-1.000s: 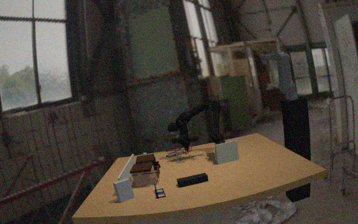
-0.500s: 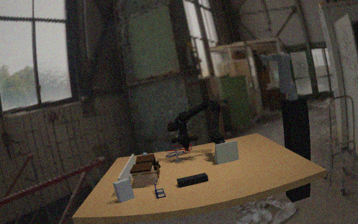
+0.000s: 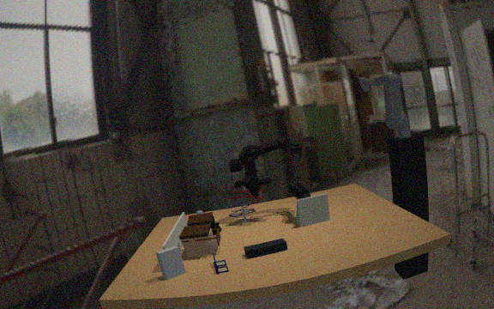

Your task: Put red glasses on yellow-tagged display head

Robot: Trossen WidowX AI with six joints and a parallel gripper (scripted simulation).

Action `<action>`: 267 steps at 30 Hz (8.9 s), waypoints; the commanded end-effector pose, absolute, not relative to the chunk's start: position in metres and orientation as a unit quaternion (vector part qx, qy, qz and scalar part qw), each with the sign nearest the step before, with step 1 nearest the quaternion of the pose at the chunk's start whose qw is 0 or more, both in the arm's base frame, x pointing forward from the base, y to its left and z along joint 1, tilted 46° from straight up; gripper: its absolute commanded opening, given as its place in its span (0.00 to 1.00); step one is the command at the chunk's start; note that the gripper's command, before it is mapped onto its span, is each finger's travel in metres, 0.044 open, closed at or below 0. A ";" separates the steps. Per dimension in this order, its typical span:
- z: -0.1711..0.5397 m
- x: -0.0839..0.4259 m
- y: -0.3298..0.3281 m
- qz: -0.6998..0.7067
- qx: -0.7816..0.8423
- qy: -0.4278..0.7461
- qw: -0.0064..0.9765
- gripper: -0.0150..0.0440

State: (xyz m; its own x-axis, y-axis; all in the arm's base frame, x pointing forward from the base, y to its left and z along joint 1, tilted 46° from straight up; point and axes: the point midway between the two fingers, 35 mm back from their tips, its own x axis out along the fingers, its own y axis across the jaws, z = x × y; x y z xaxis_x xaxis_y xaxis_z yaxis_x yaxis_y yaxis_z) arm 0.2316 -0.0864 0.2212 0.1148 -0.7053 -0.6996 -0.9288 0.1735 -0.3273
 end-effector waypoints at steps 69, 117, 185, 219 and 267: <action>0.056 0.328 0.076 -0.202 -0.341 0.632 0.666 0.25; 0.024 0.335 0.045 -0.202 -0.340 0.632 0.666 0.25; 0.010 0.337 0.015 -0.204 -0.341 0.631 0.666 0.44; 0.042 0.332 0.052 -0.206 -0.339 0.631 0.667 0.59; 0.001 0.339 0.011 -0.207 -0.339 0.630 0.667 0.49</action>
